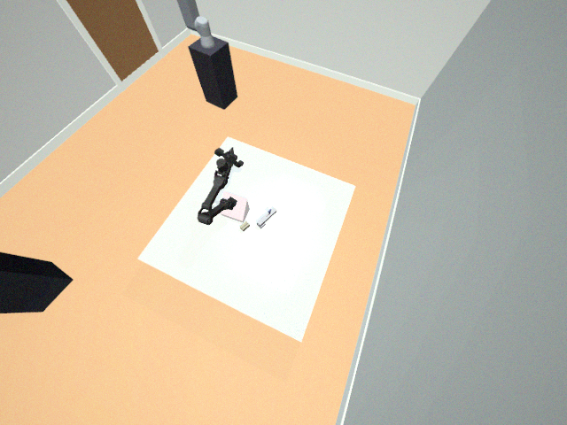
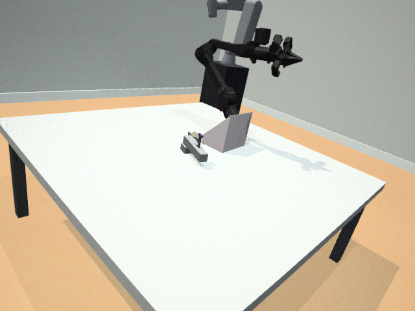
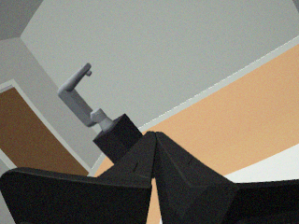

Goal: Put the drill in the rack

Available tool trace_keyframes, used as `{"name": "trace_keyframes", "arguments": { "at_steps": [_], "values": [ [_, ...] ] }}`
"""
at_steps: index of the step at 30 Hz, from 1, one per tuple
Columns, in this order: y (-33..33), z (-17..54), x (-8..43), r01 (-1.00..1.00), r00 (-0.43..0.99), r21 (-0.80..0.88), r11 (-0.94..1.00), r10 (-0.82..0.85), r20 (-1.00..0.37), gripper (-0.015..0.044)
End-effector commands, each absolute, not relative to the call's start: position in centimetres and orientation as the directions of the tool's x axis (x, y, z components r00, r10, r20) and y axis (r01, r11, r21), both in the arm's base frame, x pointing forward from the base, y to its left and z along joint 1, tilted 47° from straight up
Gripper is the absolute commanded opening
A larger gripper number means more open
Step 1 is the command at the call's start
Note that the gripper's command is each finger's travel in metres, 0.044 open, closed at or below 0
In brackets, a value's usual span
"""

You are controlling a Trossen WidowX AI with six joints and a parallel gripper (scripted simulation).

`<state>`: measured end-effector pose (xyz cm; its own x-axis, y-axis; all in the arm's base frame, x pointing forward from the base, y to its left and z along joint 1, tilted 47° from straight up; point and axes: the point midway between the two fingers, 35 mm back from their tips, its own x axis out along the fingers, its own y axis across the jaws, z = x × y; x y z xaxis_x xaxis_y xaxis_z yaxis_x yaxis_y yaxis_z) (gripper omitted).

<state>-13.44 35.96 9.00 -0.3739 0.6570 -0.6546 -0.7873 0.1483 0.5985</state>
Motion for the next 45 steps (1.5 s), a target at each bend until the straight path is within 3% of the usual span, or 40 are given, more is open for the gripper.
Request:
{"name": "trace_keyframes", "arguments": {
  "at_steps": [1,8,15,21,28,45],
  "values": [
    [37.2,6.9,-8.2,-0.767,-0.209,0.528,0.364,0.636,-0.743,0.0000],
    [36.2,2.7,3.1,-0.604,0.112,0.284,0.745,0.432,-0.895,0.0000],
    [30.9,0.0,13.5,-0.304,0.313,-0.027,0.952,0.073,-0.947,0.0000],
    [24.0,-0.9,20.5,-0.028,0.347,-0.306,0.952,-0.278,-0.896,0.0000],
    [14.0,-0.2,26.5,0.223,0.227,-0.620,0.752,-0.658,-0.717,0.0000],
    [12.1,-1.0,27.2,0.238,0.210,-0.646,0.725,-0.688,-0.695,0.0000]
  ]
}}
